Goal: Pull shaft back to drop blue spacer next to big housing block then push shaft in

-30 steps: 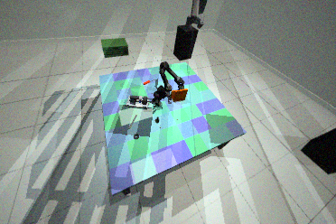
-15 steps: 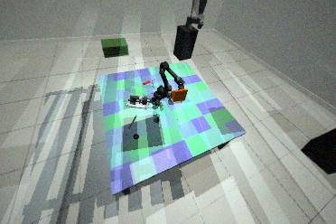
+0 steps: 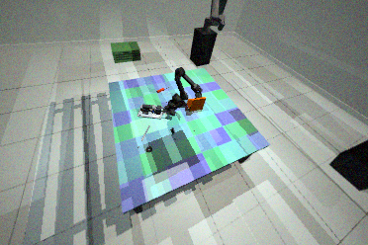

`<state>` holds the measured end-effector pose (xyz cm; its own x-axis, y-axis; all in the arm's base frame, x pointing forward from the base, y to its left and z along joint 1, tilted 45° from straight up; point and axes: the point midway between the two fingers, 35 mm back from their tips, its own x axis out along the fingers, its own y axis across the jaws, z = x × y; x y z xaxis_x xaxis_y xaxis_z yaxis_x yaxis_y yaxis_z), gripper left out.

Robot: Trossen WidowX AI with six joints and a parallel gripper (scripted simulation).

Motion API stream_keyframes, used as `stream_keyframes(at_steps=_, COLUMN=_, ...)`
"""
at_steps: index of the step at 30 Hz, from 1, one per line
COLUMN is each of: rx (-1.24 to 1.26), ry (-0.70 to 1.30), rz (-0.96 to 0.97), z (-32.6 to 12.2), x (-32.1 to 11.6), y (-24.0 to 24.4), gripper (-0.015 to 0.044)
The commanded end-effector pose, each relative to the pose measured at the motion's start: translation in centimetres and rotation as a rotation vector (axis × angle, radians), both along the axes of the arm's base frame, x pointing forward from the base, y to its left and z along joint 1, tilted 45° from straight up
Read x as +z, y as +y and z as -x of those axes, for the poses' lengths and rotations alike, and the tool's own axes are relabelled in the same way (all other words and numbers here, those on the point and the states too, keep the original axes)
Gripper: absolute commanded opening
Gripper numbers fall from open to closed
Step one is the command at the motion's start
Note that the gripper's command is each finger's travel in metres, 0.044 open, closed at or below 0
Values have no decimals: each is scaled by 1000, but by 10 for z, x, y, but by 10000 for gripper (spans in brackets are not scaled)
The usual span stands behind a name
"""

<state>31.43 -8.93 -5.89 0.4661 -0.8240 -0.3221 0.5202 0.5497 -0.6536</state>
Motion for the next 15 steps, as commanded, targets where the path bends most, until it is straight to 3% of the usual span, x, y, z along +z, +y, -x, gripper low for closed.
stream_keyframes(at_steps=1, rx=-3, ry=-13, rz=-2, z=-2, x=1, y=0, gripper=0)
stream_keyframes(at_steps=15, rx=-3, ry=-13, rz=-2, z=-3, x=2, y=-1, gripper=0)
